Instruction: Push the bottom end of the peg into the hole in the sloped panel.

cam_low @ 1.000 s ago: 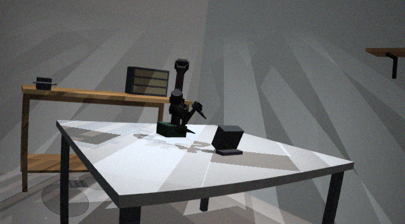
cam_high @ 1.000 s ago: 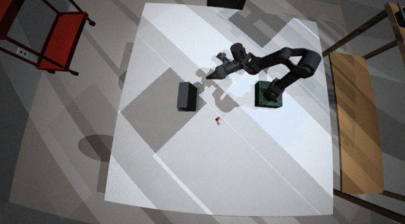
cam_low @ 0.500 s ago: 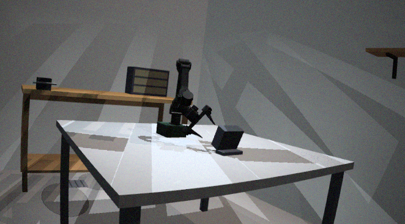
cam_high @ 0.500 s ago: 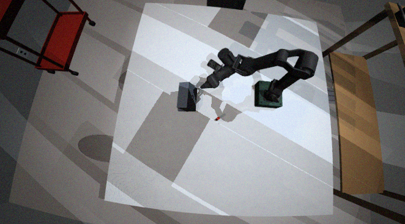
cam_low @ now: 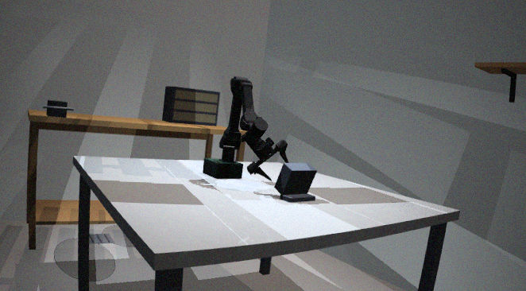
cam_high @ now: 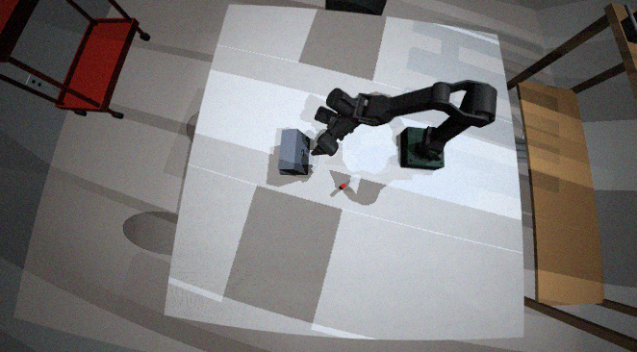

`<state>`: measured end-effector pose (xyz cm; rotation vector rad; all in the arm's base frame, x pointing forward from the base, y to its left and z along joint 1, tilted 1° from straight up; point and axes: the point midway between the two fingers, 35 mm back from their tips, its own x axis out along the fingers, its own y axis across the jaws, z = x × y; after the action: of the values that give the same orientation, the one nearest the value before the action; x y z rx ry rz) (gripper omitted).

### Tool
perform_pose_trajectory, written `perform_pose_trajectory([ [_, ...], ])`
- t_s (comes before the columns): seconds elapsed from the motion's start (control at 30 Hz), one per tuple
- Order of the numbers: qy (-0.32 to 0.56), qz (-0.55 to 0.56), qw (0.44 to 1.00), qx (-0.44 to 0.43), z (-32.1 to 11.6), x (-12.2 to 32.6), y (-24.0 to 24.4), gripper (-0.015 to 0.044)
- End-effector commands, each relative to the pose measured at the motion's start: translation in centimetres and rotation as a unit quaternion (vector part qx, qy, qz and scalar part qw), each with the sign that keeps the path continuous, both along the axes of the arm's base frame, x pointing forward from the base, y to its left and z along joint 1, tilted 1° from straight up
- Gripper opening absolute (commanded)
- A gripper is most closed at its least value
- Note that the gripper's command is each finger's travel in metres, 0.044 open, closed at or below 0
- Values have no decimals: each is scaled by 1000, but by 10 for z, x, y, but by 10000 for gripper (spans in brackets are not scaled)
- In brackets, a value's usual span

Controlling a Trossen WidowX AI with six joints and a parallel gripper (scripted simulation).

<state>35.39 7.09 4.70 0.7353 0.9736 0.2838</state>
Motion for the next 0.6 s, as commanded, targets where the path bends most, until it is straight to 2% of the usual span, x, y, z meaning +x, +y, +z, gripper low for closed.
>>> perform_pose_trajectory([
  [0.0,12,20,999,-23,-1,0,11,440],
  [0.57,76,122,981,-133,-4,-20,59,440],
])
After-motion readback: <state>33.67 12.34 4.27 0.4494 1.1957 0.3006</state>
